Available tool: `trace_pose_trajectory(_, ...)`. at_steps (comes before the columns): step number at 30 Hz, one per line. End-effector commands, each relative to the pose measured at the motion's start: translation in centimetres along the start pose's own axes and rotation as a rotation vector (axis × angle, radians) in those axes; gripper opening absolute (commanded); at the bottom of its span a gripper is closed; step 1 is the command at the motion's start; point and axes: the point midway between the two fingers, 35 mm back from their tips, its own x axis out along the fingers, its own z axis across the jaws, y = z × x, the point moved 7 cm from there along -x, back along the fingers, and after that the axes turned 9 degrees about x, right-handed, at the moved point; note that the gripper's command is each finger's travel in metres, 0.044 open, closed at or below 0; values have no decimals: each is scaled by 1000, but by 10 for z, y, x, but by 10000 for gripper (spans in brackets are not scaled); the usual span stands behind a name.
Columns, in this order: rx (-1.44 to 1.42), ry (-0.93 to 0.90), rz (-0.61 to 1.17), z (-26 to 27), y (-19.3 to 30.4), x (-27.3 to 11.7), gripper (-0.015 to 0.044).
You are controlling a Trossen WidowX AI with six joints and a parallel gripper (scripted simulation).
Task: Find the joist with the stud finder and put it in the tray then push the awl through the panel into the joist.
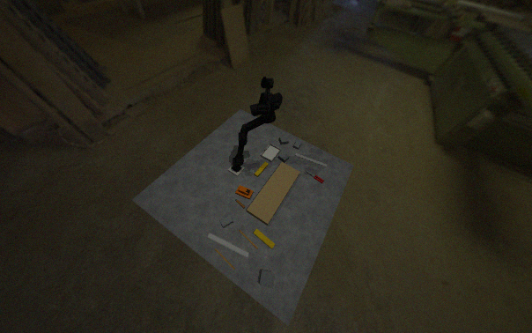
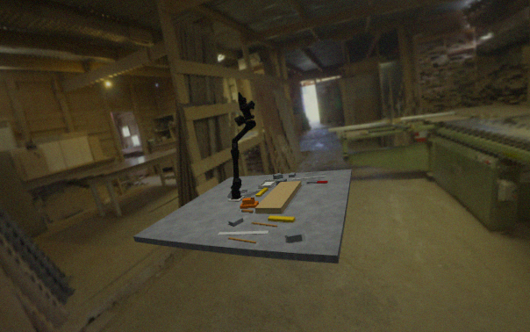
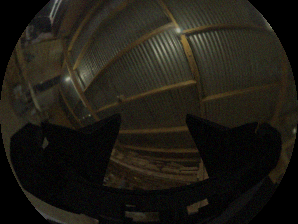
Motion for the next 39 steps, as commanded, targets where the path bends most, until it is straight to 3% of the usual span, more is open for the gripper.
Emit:
trace_pose_trajectory(1, -16, 4, -6, 0, -1, 0, 426)
trace_pose_trajectory(12, -1021, 295, -358, 58, -73, -23, 440)
trace_pose_trajectory(22, -1885, 733, -681, 159, -105, -64, 440)
trace_pose_trajectory(32, -2471, 1400, -1033, 273, -76, -117, 440)
trace_pose_trajectory(39, -2563, 2018, -1290, 339, -21, -156, 440)
